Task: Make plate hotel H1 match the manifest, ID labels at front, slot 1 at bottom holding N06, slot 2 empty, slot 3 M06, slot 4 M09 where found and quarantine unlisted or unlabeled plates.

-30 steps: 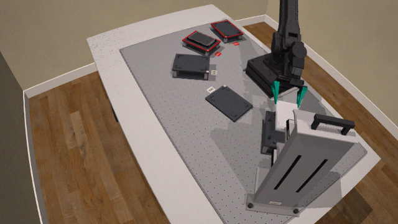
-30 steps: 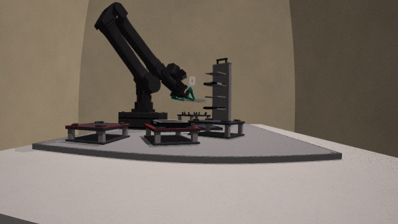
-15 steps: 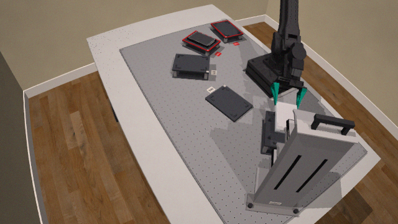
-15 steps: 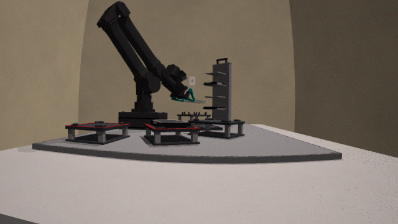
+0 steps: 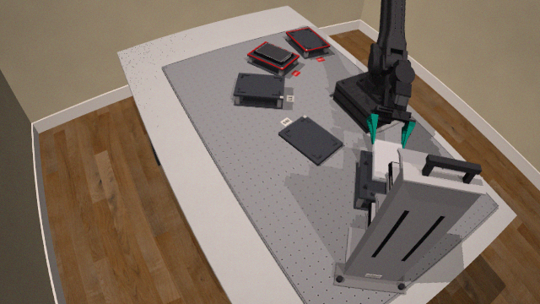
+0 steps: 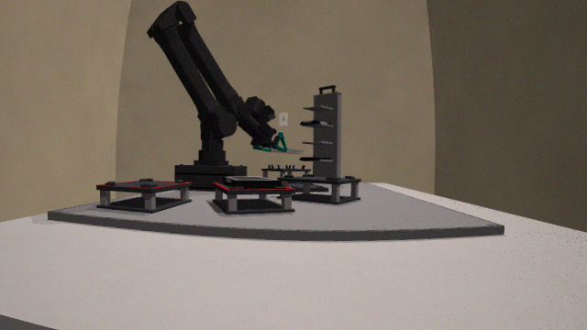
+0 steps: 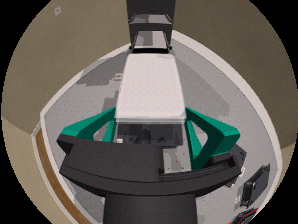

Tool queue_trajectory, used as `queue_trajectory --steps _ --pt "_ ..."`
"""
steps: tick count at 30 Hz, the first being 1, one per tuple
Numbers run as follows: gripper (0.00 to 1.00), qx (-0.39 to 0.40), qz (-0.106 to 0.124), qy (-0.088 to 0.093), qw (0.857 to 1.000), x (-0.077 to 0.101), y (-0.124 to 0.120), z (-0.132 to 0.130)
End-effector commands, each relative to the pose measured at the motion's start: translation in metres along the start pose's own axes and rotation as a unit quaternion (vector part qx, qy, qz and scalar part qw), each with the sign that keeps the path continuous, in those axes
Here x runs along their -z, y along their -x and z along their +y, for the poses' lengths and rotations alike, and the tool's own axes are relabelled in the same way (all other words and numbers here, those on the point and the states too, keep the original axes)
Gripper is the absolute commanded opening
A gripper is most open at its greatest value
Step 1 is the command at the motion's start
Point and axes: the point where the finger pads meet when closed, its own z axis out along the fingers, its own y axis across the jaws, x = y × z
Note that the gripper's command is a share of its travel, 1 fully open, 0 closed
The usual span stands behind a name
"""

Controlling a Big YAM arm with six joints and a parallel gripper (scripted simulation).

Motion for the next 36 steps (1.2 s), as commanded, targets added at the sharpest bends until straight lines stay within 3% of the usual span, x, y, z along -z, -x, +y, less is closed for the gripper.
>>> queue_trajectory --steps 1,10,11,21,23,36 --pt "0.86 -0.005 -0.022 0.003 1.000 -0.003 0.015 0.003" --pt "0.86 -0.005 -0.017 0.003 1.000 -0.004 0.007 0.003" --pt "0.86 -0.006 -0.027 0.004 1.000 -0.007 0.018 0.004" --pt "0.86 -0.005 -0.016 0.003 1.000 -0.007 0.000 0.003" --pt "0.86 -0.006 -0.024 0.003 1.000 -0.009 0.008 0.003" --pt "0.86 -0.005 -0.022 0.003 1.000 -0.012 0.002 0.003"
